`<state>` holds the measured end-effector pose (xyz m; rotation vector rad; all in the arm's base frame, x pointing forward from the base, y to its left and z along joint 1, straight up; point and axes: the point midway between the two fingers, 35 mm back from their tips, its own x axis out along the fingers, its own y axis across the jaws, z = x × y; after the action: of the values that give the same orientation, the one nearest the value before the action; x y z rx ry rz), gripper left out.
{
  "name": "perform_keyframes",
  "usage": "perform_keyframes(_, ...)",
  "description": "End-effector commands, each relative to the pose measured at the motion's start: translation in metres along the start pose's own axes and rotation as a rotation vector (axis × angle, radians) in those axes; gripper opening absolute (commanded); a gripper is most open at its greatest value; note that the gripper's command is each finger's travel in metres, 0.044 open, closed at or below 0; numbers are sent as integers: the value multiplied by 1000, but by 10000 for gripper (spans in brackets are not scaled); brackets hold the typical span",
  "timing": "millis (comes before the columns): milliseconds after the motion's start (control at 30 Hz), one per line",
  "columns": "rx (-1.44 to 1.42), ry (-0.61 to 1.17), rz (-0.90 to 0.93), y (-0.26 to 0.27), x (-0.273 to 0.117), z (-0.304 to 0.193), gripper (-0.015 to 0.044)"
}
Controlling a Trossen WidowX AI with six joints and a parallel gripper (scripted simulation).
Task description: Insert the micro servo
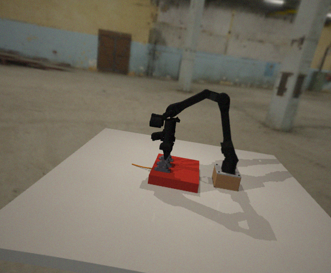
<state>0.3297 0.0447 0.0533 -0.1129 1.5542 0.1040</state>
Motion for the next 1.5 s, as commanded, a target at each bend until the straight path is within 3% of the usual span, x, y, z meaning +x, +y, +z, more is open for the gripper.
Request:
perform_keyframes(0,1,-12,-1,0,-22,-21,345)
perform_keyframes(133,-1,-11,-1,-1,-49,-64,440)
perform_keyframes(267,2,-10,-2,-1,-62,-93,440)
perform_keyframes(433,1,-11,-2,-1,-67,-92,440)
perform_keyframes(667,1,-15,0,0,-111,-91,440)
perform_keyframes(1467,1,-15,0,0,-111,-91,440)
